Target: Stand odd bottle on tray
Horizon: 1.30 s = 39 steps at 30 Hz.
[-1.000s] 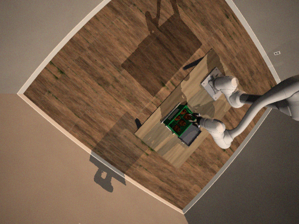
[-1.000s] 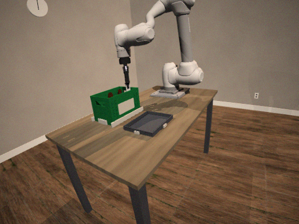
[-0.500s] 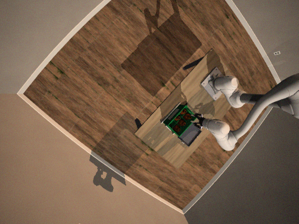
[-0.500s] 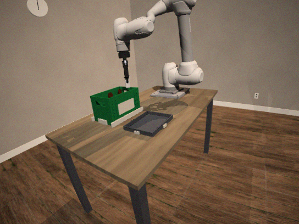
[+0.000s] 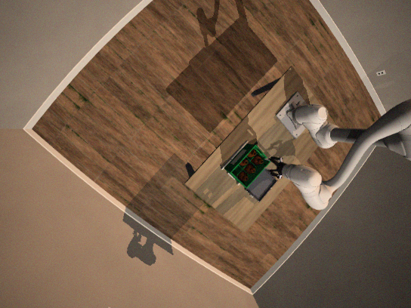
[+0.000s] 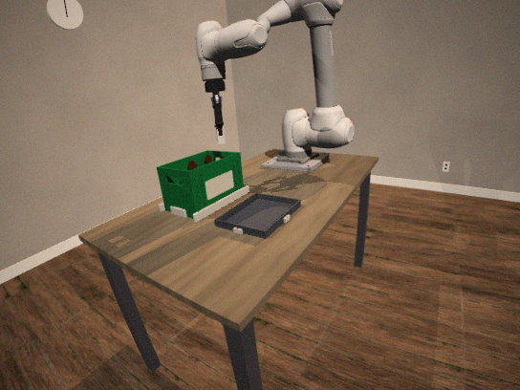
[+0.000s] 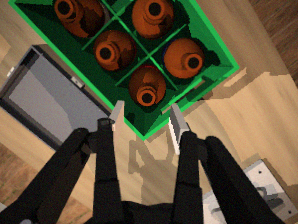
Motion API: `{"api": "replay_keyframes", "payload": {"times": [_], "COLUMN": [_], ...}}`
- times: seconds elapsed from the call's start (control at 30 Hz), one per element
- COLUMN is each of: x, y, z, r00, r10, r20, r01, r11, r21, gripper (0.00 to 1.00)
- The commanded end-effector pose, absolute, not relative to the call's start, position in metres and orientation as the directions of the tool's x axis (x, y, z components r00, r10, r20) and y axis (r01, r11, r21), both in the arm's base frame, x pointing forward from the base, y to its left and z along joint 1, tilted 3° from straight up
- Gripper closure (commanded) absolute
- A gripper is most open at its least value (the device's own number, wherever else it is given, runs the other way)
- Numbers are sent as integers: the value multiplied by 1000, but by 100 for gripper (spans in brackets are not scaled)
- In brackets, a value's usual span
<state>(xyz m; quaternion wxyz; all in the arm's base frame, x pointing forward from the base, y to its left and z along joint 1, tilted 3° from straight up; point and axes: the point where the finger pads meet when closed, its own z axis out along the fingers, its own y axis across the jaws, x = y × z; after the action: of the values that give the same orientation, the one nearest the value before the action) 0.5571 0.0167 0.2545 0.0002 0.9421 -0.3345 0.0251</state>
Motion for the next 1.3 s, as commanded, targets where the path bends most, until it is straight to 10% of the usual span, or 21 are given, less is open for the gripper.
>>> {"api": "replay_keyframes", "payload": {"times": [0.0, 0.17, 0.2, 1.27], "x": [557, 557, 557, 557], "y": [17, 17, 17, 17], "z": [257, 258, 258, 258], "r00": [775, 775, 775, 775], "r10": [-630, -630, -630, -630], "r20": [47, 47, 47, 47], "r01": [-630, -630, -630, -630], "r11": [-776, -776, -776, -776], "r21": [-17, -17, -17, -17], "gripper": [62, 62, 100, 100]}}
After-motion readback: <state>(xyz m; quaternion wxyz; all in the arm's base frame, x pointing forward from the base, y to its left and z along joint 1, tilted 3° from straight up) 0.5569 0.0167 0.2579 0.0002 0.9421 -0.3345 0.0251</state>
